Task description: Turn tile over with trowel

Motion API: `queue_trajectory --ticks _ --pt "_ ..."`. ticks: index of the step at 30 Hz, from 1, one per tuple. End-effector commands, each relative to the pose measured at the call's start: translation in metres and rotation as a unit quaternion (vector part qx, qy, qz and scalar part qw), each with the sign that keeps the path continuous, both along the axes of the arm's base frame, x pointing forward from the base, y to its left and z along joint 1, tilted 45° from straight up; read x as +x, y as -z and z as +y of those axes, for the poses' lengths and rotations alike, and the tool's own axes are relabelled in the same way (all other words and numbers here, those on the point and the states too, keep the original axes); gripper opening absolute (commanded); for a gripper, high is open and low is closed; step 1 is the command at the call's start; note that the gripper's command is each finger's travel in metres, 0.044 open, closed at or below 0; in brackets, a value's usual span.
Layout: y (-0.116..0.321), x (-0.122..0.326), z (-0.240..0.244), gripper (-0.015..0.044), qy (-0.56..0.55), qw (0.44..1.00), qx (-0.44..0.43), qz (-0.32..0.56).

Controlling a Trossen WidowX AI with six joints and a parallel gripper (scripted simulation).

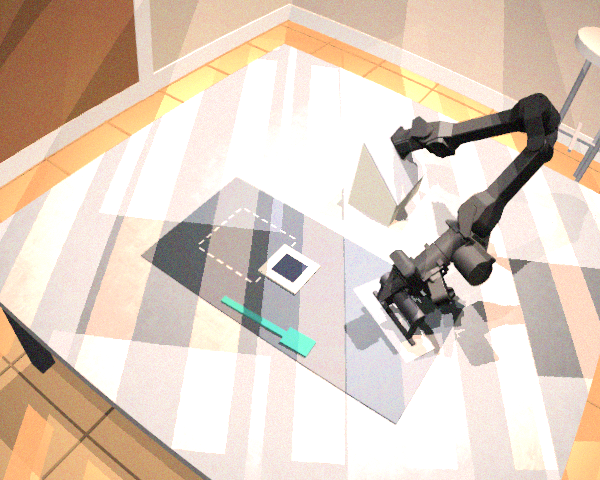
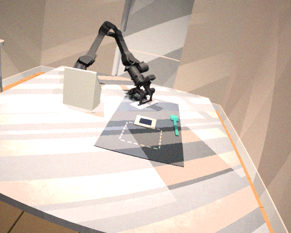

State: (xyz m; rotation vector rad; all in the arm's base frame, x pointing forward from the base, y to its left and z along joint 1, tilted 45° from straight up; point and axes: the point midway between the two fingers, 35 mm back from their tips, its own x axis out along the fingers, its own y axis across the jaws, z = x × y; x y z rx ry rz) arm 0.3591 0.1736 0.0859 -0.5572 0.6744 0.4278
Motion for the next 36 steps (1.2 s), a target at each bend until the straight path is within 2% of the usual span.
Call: queue_trajectory --ticks 1,17,28,36 --pt "-0.001 0.001 0.001 0.0109 -0.002 1.0 0.001 -0.002" --pt "-0.001 0.001 0.001 0.0003 -0.002 1.0 0.001 -0.002" --pt "-0.041 -0.002 -0.042 0.0 0.0 1.0 -0.001 -0.001" --pt "-0.032 0.007 -0.046 0.0 -0.013 1.0 0.009 -0.009"
